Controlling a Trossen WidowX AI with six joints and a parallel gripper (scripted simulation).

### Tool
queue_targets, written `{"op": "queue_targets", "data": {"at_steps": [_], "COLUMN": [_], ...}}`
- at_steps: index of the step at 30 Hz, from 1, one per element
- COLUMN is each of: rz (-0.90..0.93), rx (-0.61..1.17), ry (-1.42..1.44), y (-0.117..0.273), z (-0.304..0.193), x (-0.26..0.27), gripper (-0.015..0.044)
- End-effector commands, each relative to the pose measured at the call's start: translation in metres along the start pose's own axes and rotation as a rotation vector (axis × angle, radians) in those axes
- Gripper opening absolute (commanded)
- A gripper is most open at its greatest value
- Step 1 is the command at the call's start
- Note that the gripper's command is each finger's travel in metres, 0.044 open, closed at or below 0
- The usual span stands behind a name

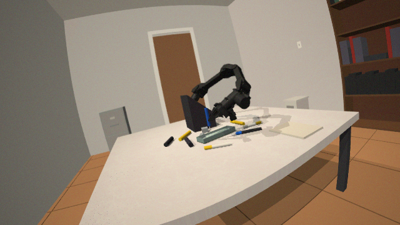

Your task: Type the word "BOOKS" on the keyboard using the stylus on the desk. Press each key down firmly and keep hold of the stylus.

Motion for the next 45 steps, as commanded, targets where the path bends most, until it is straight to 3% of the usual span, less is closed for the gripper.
{"op": "queue_targets", "data": {"at_steps": [1,12,26,29,45], "rz": [0.001,0.011,0.012,0.012,0.012], "rx": [-0.002,-0.001,-0.002,-0.002,-0.002], "ry": [-0.001,0.008,0.008,0.008,0.008], "y": [0.012,0.063,0.052,0.05,0.046], "z": [0.006,0.031,0.048,0.05,0.055], "x": [0.011,0.068,0.069,0.068,0.069], "gripper": [0.0,0.0,0.0,0.0079,0.0081]}}
Point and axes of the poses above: the point midway between the two fingers, 35 mm back from their tips, its own y axis back along the fingers, its own x axis across the jaws, z = x × y, the point moved 2 cm from there along y, back along the fingers, and after that the axes turned 2 degrees about -y, right-handed, at the moved point
